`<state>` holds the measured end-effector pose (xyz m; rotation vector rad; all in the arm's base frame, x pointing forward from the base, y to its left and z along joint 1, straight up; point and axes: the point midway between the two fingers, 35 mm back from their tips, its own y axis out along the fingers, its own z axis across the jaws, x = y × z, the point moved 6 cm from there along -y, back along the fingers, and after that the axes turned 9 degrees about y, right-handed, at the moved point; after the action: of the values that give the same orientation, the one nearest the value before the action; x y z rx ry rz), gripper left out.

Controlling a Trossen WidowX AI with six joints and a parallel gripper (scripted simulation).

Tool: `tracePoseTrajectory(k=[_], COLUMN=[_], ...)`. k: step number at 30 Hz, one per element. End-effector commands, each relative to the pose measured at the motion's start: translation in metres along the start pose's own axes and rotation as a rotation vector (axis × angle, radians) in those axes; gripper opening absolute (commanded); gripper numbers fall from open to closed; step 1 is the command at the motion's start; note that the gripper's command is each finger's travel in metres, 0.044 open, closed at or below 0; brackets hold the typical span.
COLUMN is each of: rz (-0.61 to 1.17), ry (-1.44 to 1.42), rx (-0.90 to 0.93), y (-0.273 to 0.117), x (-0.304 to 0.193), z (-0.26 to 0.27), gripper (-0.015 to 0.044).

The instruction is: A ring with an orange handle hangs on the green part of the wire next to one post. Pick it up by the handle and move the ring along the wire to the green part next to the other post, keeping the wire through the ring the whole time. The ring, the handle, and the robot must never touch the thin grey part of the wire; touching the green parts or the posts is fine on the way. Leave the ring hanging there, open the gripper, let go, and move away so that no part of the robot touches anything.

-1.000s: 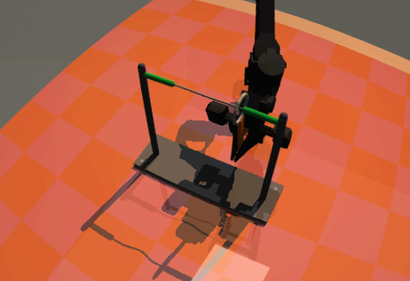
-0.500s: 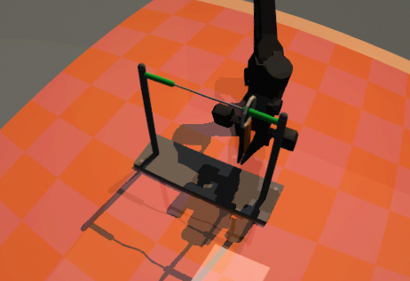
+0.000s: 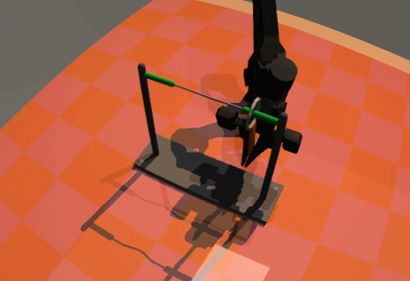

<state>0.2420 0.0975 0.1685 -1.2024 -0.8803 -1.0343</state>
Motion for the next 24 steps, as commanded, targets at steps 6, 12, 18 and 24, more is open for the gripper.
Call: tracePoseTrajectory(k=[6,12,18,24], rz=[0.006,0.006,0.006,0.006], ry=[0.0,0.0,0.0,0.0], rx=[-0.008,-0.008,-0.008,-0.008], y=[0.0045,0.0046,0.0046,0.0046], x=[-0.0148,-0.0151,-0.0151,-0.0151], z=[-0.0027,-0.0028,-0.0028,-0.0028], gripper=[-0.015,-0.015,-0.015,-0.015])
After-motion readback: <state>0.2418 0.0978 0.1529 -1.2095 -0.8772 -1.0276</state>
